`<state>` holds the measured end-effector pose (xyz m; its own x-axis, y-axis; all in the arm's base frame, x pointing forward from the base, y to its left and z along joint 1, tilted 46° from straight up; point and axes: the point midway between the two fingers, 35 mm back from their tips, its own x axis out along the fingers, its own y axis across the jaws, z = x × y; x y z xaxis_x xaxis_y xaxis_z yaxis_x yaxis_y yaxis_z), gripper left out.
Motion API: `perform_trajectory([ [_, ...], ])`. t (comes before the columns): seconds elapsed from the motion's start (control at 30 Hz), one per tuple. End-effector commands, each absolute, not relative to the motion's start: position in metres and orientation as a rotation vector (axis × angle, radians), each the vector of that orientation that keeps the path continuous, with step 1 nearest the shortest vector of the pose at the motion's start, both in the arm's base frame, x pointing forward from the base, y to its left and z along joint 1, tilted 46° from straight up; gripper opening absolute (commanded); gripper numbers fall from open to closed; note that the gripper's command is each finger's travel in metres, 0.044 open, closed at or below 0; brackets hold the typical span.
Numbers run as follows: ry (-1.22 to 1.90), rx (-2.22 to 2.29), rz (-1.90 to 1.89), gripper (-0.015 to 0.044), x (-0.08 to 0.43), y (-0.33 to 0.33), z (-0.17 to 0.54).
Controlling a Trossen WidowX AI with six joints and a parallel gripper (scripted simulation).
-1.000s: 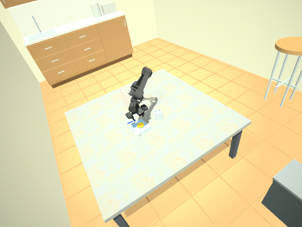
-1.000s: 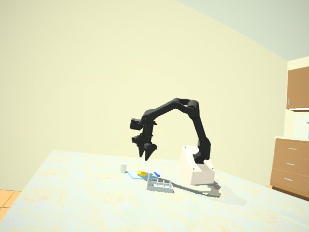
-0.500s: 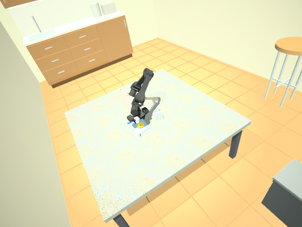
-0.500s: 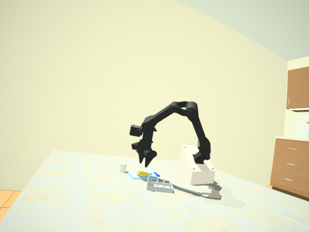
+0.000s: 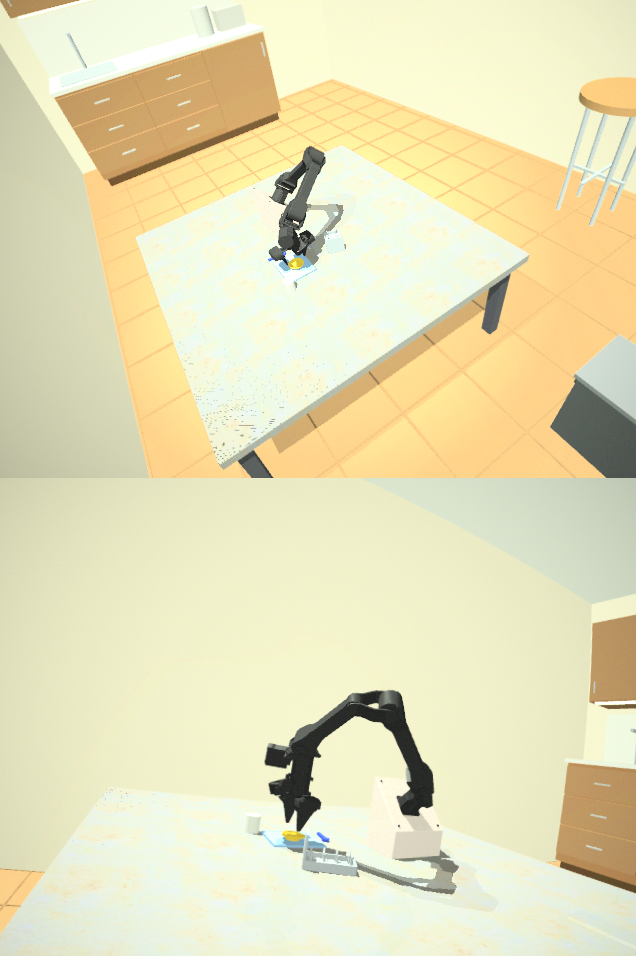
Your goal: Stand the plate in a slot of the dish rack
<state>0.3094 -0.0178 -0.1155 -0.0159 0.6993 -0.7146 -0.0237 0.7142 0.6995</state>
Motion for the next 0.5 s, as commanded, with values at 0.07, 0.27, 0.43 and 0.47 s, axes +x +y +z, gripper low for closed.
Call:
perform_trajectory([
  [0.07, 1.506, 0.603, 0.632, 0.04, 0.304, -0.007, -0.127],
  [0.27, 1.506, 0.603, 0.633, 0.04, 0.304, -0.001, -0.134],
  [0.43, 1.506, 0.604, 0.634, 0.04, 0.304, 0.005, -0.139],
  [0.47, 1.506, 0.604, 0.634, 0.04, 0.304, 0.005, -0.14],
])
